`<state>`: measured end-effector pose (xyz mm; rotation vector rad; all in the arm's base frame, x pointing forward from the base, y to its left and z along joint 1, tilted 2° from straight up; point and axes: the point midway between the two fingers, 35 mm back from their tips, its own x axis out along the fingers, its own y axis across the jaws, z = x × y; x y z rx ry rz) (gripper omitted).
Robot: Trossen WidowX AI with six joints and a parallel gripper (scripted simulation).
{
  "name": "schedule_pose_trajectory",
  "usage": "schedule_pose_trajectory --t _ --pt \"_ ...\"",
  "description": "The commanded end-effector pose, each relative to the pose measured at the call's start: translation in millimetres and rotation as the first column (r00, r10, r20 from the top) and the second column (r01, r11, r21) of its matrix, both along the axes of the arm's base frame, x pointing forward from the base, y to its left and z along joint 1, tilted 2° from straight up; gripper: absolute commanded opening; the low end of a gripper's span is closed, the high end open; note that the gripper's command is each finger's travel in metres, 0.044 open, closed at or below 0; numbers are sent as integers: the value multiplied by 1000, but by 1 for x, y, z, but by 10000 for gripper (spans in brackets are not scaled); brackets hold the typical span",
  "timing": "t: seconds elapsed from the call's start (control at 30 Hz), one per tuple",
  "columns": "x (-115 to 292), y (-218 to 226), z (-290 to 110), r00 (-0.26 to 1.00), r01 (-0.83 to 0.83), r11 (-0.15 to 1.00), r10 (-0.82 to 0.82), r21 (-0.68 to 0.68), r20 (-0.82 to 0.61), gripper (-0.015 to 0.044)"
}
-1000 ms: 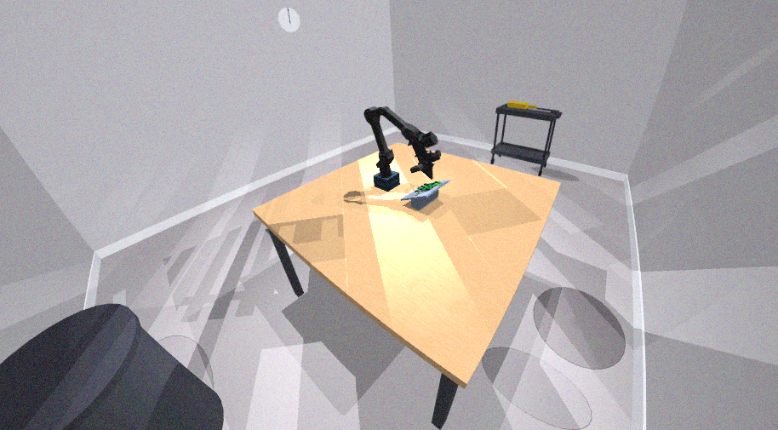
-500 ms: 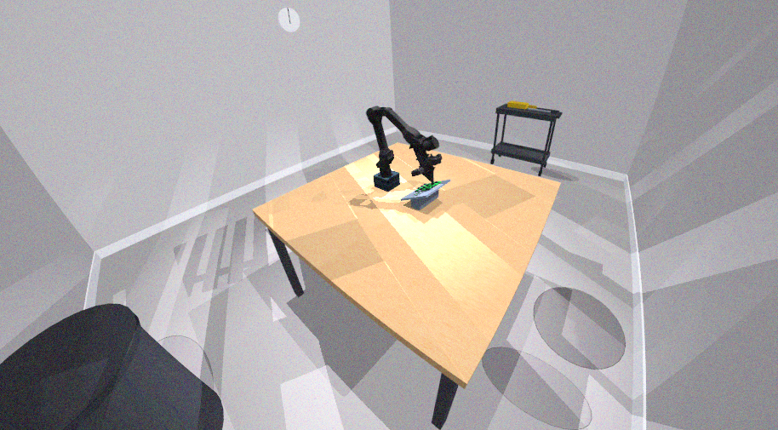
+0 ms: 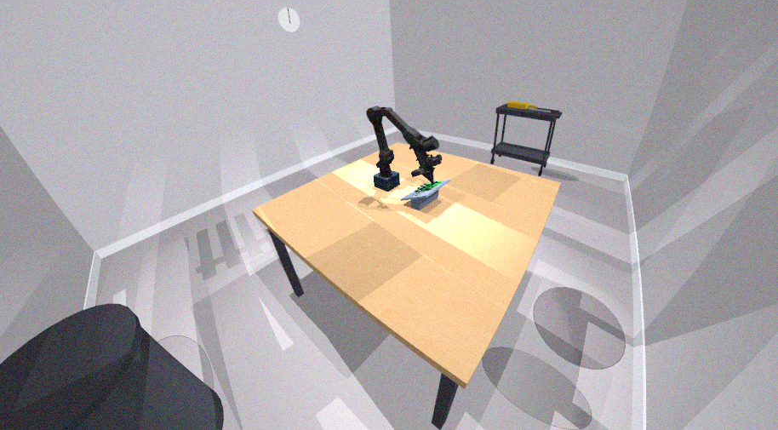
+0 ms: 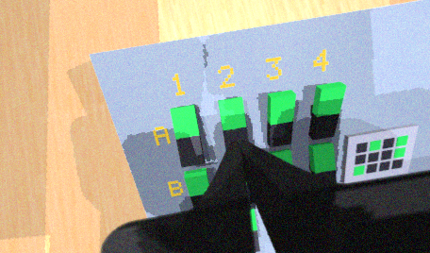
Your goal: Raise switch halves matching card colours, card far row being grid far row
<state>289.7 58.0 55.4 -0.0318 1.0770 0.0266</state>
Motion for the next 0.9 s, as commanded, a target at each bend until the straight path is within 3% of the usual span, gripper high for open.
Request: schedule_pose_trajectory --t 0.0,0.87 --pt "0 0 0 1000 -4 1000 4 -4 0 0" --pt "2 0 -3 1000 -4 1000 4 -4 1 0"
